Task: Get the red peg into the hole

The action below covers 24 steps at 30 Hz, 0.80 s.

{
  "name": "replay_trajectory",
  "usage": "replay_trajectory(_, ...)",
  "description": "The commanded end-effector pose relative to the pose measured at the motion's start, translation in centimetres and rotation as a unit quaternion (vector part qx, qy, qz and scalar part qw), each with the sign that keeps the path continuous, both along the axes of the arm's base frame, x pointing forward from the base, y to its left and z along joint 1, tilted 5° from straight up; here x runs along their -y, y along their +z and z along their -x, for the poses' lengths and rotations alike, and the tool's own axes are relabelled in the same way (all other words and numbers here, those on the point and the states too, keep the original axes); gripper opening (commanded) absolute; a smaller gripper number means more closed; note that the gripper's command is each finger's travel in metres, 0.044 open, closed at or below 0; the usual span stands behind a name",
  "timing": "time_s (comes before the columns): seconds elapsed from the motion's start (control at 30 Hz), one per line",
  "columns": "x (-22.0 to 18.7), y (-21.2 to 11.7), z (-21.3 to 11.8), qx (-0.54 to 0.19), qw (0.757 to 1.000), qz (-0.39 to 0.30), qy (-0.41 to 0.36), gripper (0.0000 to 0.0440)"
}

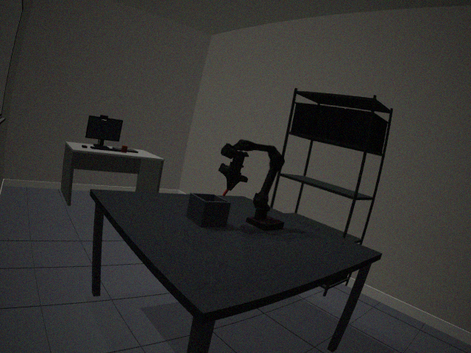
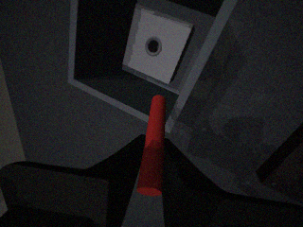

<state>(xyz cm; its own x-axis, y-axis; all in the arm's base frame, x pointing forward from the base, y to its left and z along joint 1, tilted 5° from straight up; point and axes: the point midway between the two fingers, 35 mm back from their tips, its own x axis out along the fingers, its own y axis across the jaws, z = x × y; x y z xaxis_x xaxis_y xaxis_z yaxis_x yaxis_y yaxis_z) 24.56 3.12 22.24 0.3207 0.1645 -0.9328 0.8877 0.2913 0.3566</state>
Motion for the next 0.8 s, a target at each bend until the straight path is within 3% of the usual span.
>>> replay_trajectory(0.0,1.3,-0.4,-0.7,-0.015,1.000,0.005,-0.014,0.0000)
replay_trajectory(0.77,4.7,-4.9,-4.8,-0.069,0.997,-0.018,-0.020,0.0000)
